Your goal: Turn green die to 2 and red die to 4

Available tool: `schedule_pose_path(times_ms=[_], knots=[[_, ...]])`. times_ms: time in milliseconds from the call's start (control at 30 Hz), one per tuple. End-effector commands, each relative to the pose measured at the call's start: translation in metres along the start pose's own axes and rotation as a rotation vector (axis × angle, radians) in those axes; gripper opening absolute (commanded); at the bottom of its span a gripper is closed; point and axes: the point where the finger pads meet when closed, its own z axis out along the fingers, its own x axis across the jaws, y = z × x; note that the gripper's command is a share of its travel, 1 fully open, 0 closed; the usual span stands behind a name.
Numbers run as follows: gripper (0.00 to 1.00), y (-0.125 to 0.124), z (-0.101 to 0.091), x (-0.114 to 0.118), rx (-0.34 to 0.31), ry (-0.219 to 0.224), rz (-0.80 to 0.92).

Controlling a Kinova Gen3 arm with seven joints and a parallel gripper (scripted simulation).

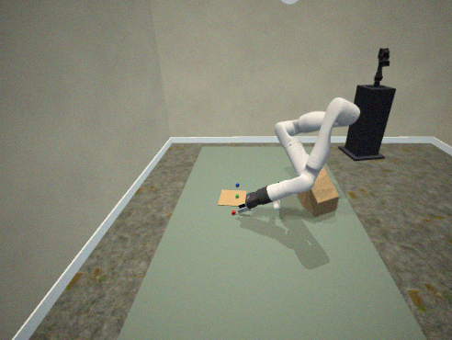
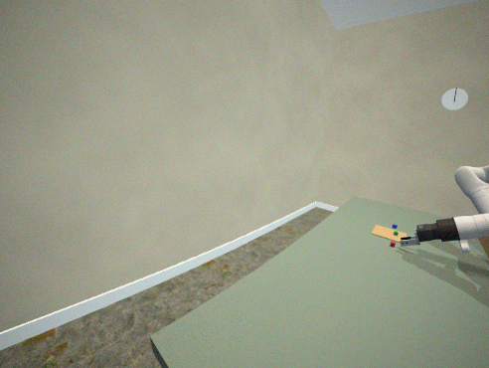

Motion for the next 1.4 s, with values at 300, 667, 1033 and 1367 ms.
schedule_pose_path(times_ms=[300,667,1033,1367], knots=[[0.64,0.005,-0.011,0.005,0.001,0.012,0.010],[0.64,0.038,-0.029,0.005,0.001,0.012,0.010],[0.64,0.057,-0.039,0.004,0.001,0.012,0.010],[0.64,0.054,-0.040,0.005,0.021,0.007,0.005]])
